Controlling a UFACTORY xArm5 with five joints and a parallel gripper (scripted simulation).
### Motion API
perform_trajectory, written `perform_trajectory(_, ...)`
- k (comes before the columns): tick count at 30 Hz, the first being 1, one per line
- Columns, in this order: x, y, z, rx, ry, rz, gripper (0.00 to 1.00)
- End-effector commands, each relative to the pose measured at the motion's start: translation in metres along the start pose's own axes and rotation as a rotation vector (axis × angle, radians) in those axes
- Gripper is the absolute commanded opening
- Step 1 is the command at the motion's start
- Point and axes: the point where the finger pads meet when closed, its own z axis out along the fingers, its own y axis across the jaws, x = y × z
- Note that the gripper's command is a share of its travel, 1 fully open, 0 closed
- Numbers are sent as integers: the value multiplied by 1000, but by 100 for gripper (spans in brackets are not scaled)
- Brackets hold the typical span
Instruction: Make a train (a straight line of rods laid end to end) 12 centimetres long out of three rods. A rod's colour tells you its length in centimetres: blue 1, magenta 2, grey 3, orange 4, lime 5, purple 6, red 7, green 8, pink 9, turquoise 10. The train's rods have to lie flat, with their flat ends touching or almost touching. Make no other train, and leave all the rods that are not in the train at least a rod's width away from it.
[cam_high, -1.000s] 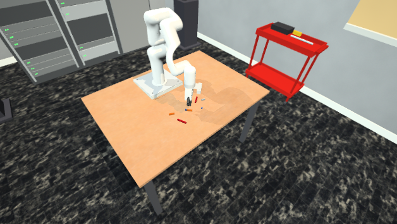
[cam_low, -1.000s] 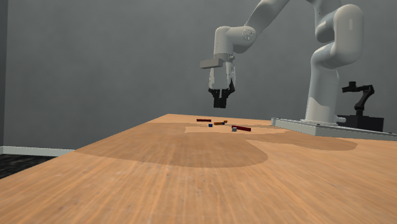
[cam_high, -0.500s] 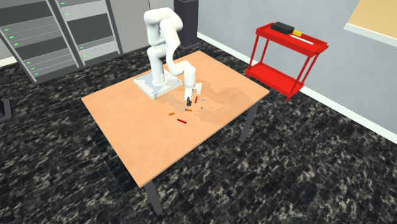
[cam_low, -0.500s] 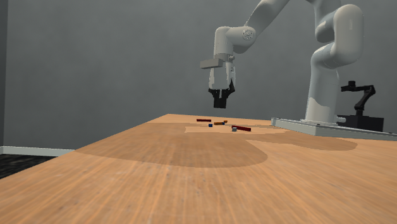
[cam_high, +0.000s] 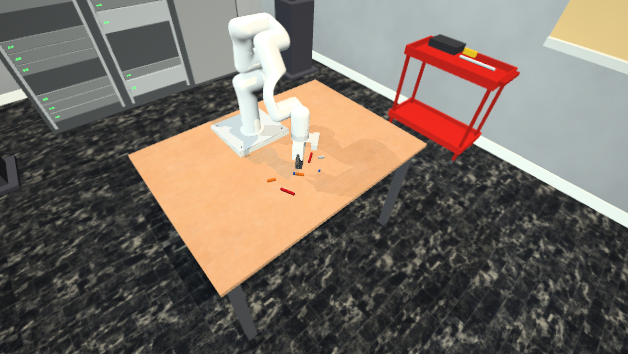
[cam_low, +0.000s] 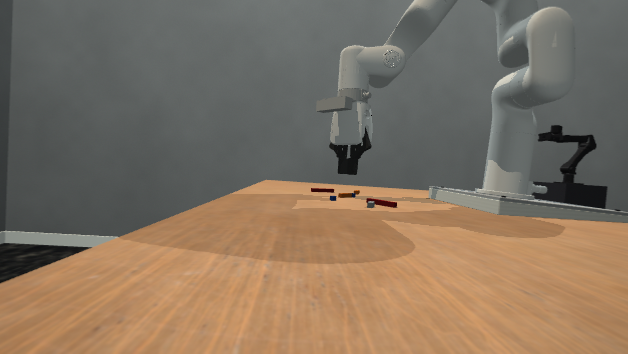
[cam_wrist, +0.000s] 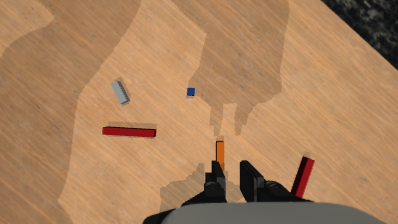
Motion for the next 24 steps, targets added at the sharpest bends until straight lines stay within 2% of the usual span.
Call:
perform_trajectory(1, 1, 1, 6, -2, 3, 0, 24)
perform_trajectory(24, 2, 0, 34, -3, 3, 0, 24)
